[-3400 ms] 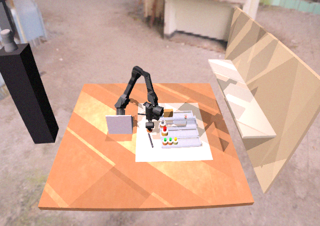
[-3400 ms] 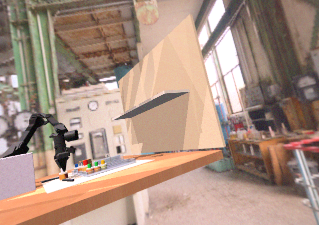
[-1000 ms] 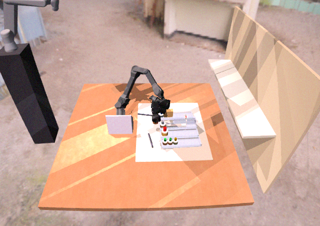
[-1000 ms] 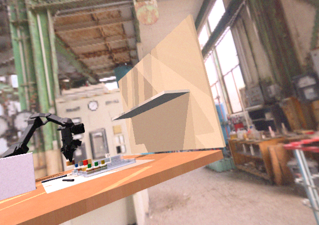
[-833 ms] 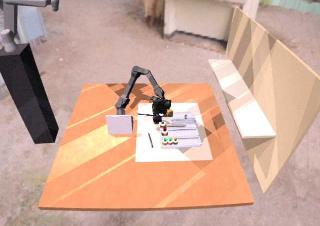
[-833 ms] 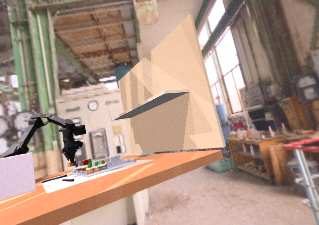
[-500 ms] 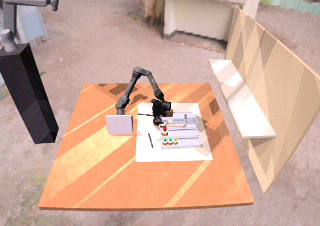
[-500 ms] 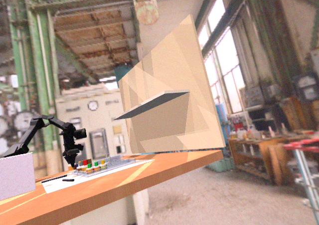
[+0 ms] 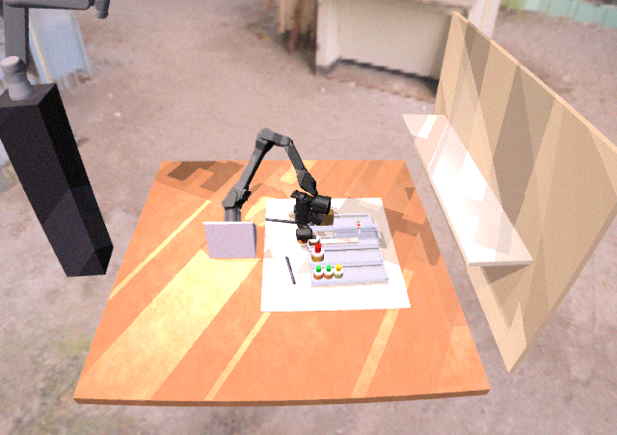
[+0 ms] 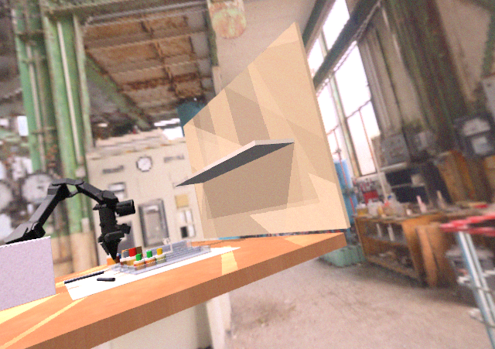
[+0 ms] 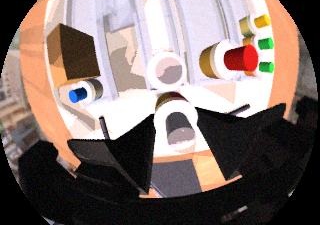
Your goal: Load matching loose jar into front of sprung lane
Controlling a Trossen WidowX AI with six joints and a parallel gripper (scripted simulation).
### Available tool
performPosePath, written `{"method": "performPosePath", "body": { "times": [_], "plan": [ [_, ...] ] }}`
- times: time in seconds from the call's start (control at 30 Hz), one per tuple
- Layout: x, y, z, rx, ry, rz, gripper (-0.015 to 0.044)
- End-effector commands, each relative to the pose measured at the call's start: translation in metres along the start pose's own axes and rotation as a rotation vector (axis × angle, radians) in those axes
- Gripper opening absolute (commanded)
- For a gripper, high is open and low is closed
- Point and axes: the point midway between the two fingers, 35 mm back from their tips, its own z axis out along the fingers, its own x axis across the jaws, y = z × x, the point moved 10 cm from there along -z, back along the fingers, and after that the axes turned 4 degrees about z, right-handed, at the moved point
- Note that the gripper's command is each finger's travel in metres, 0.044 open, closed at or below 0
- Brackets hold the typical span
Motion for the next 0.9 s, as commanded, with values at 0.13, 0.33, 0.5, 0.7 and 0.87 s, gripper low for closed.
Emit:
{"method": "performPosePath", "body": {
  "times": [0.13,0.33,0.5,0.7,0.87],
  "plan": [
    [0.0003,0.0032,0.0,-0.002,0.004,0.003,0.0],
    [0.0004,0.0053,0.0,-0.002,0.004,0.003,0.0],
    [0.0005,0.007,0.0001,-0.002,0.004,0.003,0.0],
    [0.0006,0.0091,0.0001,-0.002,0.004,0.003,0.0],
    [0.0008,0.0109,0.0001,-0.002,0.004,0.003,0.0]
  ]
}}
